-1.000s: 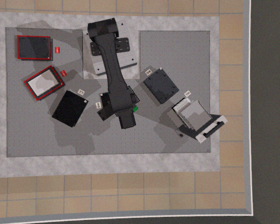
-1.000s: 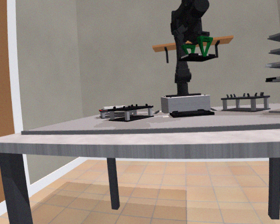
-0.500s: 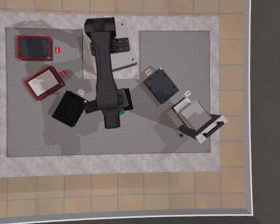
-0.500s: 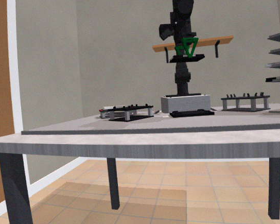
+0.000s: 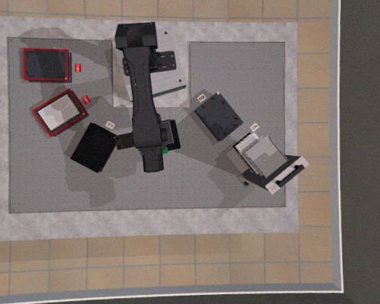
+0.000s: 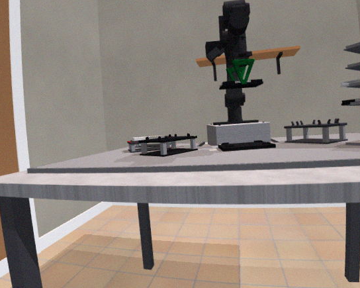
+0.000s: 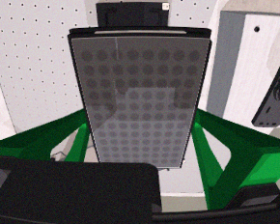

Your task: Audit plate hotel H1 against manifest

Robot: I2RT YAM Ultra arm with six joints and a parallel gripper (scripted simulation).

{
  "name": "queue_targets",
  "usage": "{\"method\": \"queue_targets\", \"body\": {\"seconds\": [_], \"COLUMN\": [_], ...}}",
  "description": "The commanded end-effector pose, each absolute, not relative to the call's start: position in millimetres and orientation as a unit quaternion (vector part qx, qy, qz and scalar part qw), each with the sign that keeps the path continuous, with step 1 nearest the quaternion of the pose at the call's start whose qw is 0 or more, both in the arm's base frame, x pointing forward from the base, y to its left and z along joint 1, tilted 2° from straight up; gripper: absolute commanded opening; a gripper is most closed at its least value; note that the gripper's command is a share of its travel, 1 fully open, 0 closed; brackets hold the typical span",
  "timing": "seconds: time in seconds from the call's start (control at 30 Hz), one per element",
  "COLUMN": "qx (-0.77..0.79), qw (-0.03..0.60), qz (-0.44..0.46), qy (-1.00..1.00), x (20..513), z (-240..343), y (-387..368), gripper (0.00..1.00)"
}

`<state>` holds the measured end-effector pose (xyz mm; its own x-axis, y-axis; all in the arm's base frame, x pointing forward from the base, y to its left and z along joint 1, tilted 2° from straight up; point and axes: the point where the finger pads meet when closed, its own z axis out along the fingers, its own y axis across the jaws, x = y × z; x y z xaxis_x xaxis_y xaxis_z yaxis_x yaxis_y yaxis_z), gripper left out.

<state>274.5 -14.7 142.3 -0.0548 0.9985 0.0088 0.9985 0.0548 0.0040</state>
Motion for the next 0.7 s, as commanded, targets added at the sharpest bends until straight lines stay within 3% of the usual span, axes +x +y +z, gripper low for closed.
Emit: {"method": "queue_targets", "body": {"seconds": [0.0,0.67], "qx": [-0.689,-0.689], "qw": [-0.017,-0.017], "qz": [-0.02,-0.02], "qy": [-0.724,-0.724], "x": [284.0,288.9], "z": [142.0,99.5], "y": [-15.2,-14.5], "gripper": [0.86,0.86]}}
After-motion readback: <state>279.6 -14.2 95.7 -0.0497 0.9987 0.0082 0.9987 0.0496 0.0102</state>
